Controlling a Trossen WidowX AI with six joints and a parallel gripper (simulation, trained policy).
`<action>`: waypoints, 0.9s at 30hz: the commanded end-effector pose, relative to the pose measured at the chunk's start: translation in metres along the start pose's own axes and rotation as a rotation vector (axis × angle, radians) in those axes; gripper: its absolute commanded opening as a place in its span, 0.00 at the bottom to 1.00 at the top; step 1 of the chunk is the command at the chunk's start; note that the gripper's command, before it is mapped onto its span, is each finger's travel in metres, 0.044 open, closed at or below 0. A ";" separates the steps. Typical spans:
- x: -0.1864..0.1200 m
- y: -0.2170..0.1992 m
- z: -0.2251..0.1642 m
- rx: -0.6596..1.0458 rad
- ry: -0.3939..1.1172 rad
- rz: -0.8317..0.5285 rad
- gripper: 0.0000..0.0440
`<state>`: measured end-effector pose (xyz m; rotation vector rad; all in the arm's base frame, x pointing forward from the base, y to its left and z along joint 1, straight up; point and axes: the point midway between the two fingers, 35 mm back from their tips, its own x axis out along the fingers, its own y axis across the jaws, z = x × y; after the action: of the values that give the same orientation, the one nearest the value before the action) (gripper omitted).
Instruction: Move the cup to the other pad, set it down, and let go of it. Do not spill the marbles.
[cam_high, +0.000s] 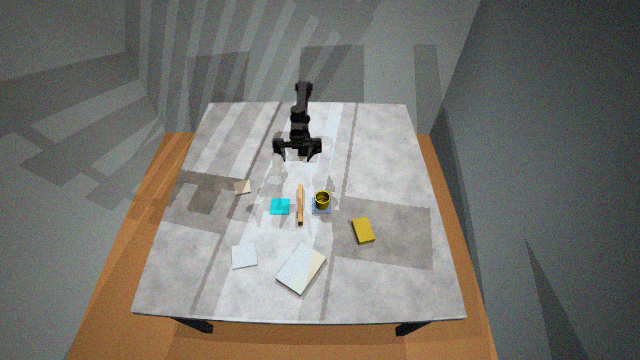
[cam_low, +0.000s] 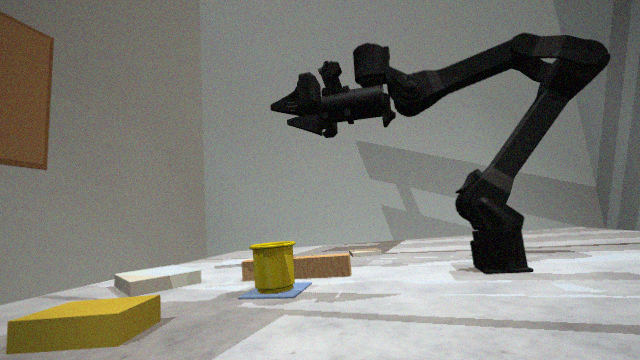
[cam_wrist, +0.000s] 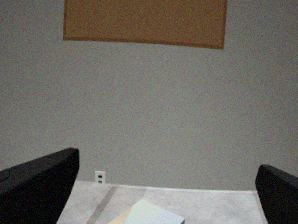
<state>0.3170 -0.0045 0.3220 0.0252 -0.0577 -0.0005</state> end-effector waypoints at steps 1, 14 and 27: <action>0.000 0.001 0.001 0.001 0.000 0.004 0.85; 0.004 0.011 0.006 0.049 0.070 0.024 0.11; 0.014 0.027 0.011 0.181 0.182 0.053 0.40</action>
<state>0.3260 0.0176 0.3342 0.1678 0.0906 0.0544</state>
